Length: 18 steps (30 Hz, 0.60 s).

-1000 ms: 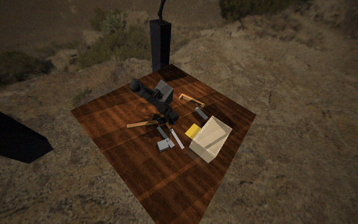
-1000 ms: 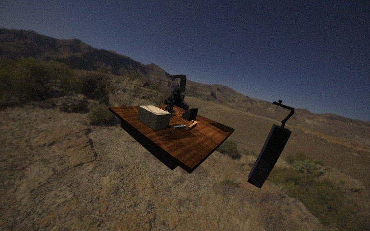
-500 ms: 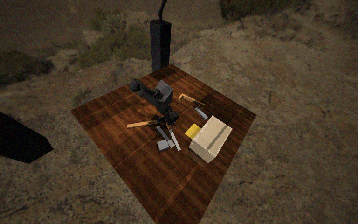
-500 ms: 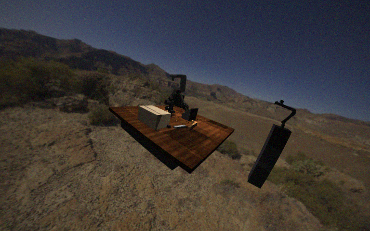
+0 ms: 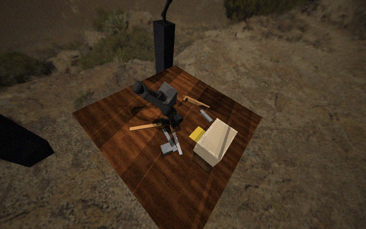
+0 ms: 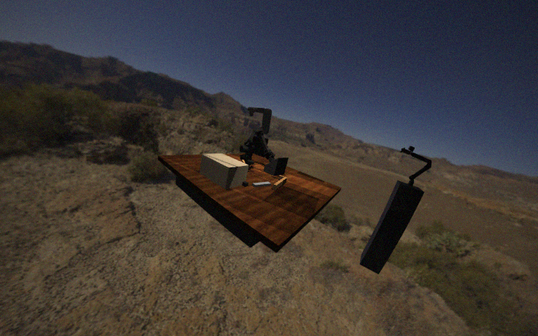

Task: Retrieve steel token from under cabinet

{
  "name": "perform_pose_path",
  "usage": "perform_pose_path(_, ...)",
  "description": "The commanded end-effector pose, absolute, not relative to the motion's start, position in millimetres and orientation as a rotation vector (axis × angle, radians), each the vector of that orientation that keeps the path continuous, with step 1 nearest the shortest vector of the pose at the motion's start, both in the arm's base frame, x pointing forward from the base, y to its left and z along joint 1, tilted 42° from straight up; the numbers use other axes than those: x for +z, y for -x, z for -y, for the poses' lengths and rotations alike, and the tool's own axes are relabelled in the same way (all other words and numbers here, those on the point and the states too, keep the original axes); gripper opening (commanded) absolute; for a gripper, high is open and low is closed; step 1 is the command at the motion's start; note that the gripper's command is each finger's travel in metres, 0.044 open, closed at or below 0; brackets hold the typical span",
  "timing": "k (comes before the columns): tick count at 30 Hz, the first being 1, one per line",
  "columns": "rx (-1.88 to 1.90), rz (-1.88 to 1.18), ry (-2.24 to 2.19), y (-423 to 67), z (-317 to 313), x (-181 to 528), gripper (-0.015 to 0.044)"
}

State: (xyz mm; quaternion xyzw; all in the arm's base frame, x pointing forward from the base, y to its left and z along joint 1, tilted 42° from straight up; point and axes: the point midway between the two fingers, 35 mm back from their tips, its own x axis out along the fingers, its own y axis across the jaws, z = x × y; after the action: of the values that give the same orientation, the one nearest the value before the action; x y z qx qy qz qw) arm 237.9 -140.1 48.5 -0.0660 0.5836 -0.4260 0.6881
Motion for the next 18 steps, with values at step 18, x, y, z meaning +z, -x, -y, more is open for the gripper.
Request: perform_pose_path(18,-0.963,-1.296,0.134,-245.9,119.2,29.9,0.0000)
